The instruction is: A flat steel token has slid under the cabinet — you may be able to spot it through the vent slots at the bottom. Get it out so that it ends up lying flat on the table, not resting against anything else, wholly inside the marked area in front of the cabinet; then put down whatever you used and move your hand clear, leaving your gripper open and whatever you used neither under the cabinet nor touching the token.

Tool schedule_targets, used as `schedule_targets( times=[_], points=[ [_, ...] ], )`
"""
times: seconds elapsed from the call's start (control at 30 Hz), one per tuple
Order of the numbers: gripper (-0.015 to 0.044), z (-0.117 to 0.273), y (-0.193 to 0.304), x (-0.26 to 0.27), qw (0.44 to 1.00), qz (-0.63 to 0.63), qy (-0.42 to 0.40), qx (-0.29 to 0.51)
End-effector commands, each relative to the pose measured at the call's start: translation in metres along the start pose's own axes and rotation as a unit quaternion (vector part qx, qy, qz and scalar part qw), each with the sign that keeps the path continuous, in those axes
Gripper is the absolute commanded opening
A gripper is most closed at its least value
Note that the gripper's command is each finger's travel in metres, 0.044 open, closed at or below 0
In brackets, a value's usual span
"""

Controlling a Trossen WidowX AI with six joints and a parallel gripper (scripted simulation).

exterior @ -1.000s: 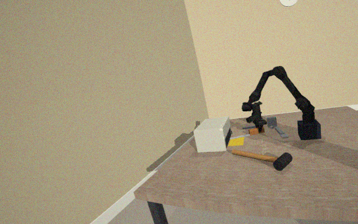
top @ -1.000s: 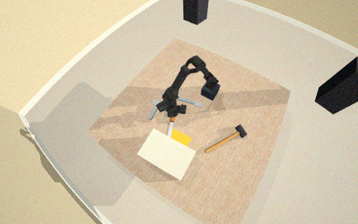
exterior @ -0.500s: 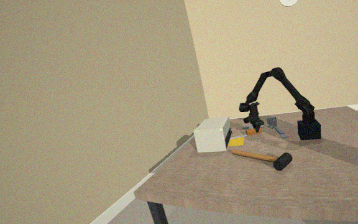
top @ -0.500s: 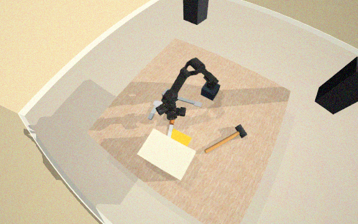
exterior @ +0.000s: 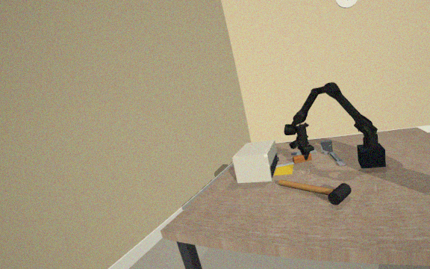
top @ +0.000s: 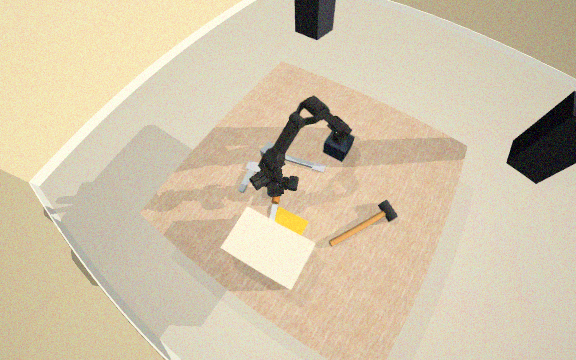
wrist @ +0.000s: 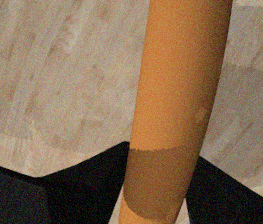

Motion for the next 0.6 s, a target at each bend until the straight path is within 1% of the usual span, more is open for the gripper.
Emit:
schedule_targets(
  times=[0.0, 0.57],
  points=[
    [0.0000, 0.000, -0.007, 0.000, 1.000, 0.000, 0.001, -0.001],
    [0.0000, 0.001, -0.026, 0.000, 1.000, 0.000, 0.001, -0.002]
  ],
)
Point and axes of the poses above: the point midway between the two fingers, 35 mm back from their tips, its own z axis back along the fingers, its own x axis across the jaws, y = z × x, the point moved 9 cm from there along z, back along the fingers
